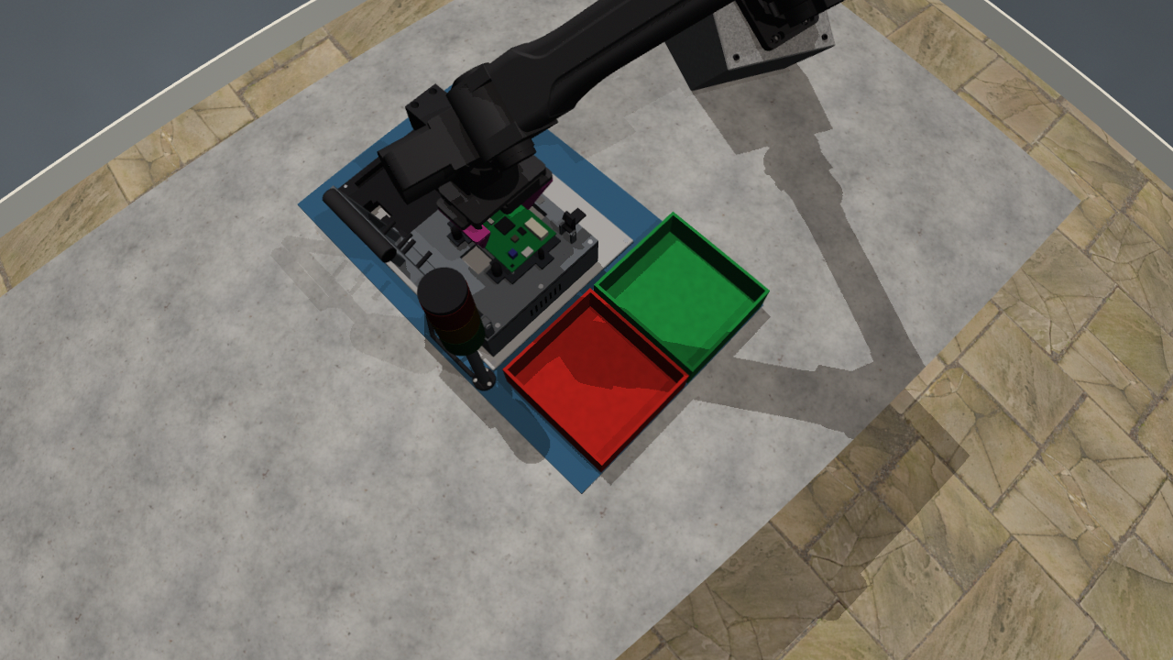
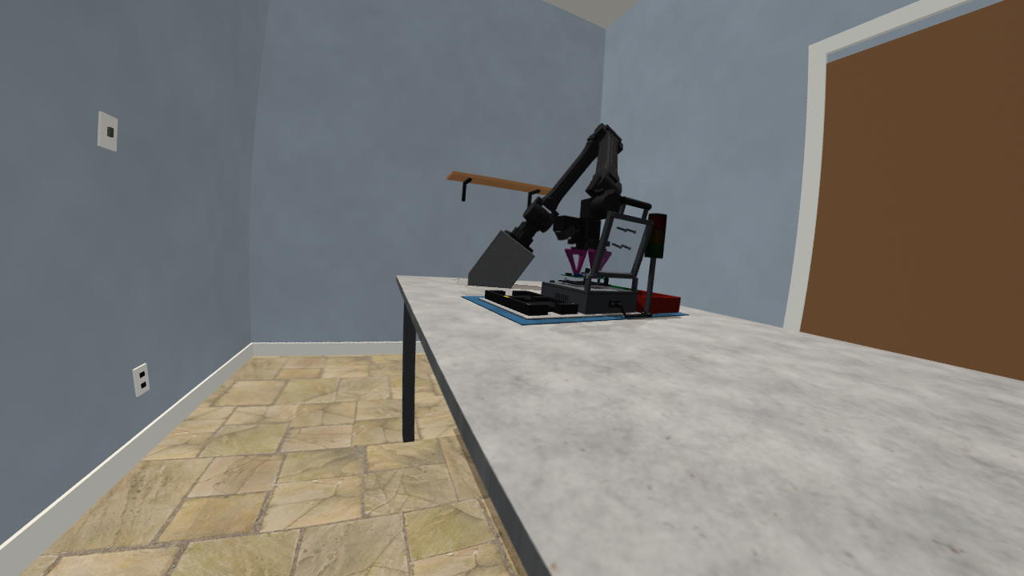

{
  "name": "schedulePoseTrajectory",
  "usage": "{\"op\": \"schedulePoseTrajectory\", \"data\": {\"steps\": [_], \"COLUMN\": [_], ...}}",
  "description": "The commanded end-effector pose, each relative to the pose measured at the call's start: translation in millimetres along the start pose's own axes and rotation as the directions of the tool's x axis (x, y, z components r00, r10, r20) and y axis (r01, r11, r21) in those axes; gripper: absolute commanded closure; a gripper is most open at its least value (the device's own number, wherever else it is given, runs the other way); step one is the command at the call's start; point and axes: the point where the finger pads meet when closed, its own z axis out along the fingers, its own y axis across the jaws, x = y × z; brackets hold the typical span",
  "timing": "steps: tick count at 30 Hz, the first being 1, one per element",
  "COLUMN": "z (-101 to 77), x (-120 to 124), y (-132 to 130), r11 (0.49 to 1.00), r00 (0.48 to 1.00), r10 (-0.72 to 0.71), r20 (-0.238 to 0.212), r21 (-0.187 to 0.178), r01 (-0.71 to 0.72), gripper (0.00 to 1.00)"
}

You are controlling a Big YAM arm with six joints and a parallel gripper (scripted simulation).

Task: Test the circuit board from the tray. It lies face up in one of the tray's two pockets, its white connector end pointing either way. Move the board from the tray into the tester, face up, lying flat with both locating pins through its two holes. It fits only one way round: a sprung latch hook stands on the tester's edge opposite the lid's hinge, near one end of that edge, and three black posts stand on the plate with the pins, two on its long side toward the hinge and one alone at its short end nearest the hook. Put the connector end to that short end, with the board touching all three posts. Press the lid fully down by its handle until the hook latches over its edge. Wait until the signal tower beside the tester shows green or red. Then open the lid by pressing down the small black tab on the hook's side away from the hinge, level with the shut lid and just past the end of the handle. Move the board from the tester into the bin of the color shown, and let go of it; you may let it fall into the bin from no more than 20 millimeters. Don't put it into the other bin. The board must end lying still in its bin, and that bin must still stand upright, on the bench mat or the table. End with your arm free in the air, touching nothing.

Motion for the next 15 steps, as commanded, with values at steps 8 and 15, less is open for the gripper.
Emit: {"op": "schedulePoseTrajectory", "data": {"steps": [8,15], "z": [0.5,0.6], "x": [-0.1,-0.1], "y": [5.8,7.8], "r11": [1.000,1.000], "r00": [1.000,1.000], "r10": [-0.001,-0.003], "r20": [0.006,0.007], "r21": [-0.013,-0.017], "r01": [0.002,0.003], "gripper": [0.28,0.28]}}
